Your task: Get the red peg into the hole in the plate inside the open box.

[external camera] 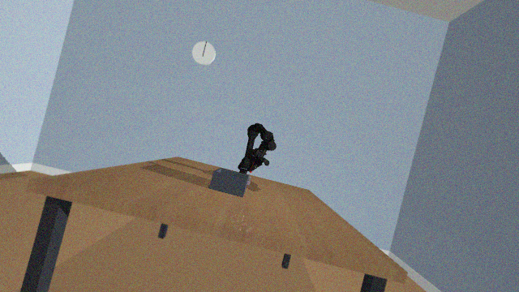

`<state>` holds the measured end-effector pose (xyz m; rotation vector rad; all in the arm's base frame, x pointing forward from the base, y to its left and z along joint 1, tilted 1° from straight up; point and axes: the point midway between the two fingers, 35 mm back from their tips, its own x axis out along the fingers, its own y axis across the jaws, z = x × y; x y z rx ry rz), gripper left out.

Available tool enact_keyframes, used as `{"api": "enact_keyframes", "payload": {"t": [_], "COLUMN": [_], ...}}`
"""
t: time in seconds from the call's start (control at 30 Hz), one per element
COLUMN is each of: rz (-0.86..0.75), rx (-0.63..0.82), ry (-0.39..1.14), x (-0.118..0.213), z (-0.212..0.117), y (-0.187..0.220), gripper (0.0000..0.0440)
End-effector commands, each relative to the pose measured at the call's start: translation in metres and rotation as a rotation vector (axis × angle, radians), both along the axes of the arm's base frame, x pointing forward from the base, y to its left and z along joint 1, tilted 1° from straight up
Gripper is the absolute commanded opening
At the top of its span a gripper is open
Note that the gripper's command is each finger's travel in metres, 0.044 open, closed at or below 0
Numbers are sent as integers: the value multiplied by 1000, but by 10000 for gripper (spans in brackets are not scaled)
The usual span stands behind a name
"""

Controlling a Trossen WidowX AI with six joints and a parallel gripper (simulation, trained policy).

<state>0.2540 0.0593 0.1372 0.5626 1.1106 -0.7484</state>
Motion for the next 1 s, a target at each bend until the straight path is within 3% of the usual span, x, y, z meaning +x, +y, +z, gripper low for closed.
{"api": "enact_keyframes", "payload": {"t": [0.0, 0.47, 0.97], "rz": [-29, -69, 33], "rx": [-14, -41, -10], "ry": [-13, -20, 46], "x": [11, 52, 78], "z": [2, -10, -45], "y": [-13, -65, -99], "gripper": [0, 0, 0]}}
